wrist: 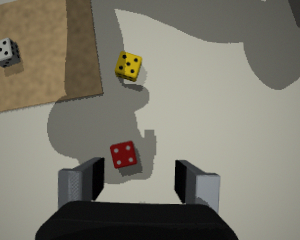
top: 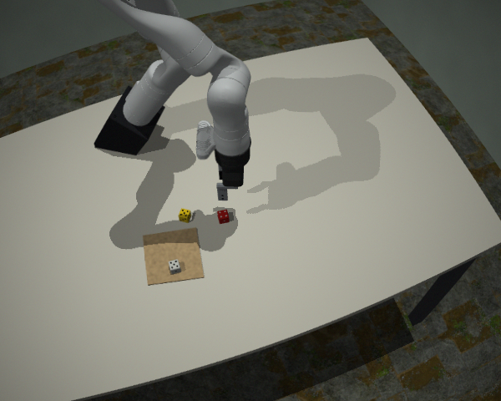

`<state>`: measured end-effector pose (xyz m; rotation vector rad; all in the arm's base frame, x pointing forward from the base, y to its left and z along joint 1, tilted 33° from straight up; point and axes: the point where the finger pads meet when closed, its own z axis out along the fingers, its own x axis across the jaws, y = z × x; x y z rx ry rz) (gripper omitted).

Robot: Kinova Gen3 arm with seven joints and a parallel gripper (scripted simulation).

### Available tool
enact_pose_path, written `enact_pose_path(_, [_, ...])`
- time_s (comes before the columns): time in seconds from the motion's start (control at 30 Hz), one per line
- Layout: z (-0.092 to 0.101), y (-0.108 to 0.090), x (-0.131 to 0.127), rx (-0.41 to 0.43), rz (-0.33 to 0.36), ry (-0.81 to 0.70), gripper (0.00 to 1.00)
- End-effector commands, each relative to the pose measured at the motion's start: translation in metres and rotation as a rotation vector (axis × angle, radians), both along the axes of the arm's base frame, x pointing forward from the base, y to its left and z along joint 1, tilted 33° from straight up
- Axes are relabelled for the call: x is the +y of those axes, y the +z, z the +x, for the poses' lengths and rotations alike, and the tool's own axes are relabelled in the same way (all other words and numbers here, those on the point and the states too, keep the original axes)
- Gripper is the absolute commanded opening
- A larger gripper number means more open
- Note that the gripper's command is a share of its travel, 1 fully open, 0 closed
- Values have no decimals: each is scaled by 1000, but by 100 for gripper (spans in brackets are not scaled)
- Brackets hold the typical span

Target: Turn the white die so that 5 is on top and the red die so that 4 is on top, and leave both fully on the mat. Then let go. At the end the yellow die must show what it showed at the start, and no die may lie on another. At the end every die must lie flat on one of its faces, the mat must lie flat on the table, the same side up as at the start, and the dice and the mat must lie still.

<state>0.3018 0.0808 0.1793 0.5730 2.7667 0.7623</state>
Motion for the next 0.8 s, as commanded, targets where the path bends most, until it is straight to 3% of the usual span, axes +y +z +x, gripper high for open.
enact_pose_path(0.0, [-3, -4, 5, 77, 49, -124, 100])
enact_pose_path(0.17, [-6, -12, 8, 206, 131, -335, 100])
enact_pose_path(0.23, [-6, -12, 8, 206, 131, -335, 100])
enact_pose_path(0.37, [-6, -16, 10, 304, 195, -514, 100])
enact_pose_path(0.57, [1, -21, 10, 443, 297, -805, 100])
enact_pose_path(0.77, [9, -23, 8, 524, 368, -1006, 100])
